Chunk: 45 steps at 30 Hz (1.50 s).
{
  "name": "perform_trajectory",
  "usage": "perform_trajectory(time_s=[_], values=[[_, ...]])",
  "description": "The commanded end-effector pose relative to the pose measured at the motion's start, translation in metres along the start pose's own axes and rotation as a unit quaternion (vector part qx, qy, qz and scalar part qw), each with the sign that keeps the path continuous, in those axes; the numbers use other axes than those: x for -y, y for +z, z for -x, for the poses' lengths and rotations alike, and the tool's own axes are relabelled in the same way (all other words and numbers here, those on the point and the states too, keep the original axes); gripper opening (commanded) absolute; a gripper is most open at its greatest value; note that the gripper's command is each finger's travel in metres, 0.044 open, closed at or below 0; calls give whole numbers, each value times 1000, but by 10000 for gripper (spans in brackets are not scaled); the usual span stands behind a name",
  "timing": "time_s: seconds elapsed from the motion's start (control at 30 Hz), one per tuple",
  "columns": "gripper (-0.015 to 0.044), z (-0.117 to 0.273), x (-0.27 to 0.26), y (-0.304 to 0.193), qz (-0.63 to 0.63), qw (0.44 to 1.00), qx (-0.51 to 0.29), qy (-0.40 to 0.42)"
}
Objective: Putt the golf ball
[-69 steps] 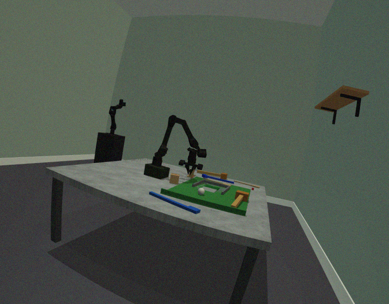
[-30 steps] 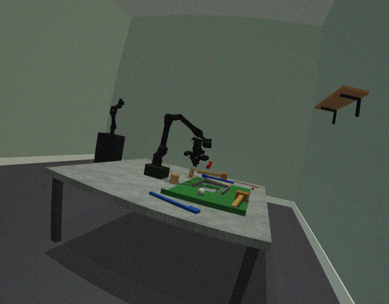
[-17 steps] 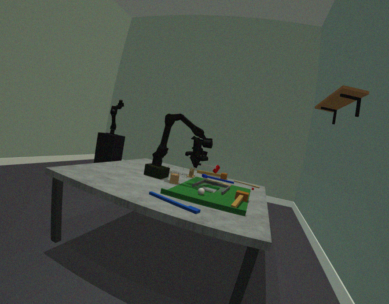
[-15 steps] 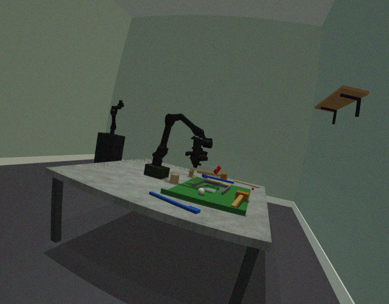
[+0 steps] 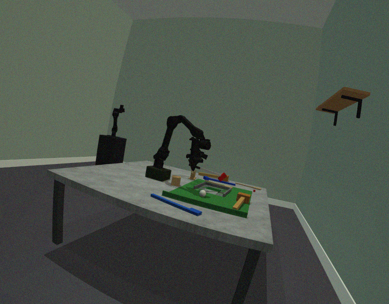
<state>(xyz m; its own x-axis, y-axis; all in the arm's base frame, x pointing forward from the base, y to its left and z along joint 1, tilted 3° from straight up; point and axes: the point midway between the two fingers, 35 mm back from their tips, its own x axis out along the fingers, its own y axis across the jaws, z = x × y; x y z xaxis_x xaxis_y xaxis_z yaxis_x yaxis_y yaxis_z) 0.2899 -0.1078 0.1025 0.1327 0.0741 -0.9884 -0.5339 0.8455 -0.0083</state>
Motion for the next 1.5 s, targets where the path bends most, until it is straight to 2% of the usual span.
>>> perform_trajectory(time_s=[0.0, 0.93, 1.17, 1.47], values=[[0, 6, 19, -16, -48, 999, -3, -9], [0, 33, 90, -165, -337, 940, -42, -30], [0, 29, 91, -170, -343, 938, -43, -30], [0, -5, 91, -173, -343, 938, -43, -30]])
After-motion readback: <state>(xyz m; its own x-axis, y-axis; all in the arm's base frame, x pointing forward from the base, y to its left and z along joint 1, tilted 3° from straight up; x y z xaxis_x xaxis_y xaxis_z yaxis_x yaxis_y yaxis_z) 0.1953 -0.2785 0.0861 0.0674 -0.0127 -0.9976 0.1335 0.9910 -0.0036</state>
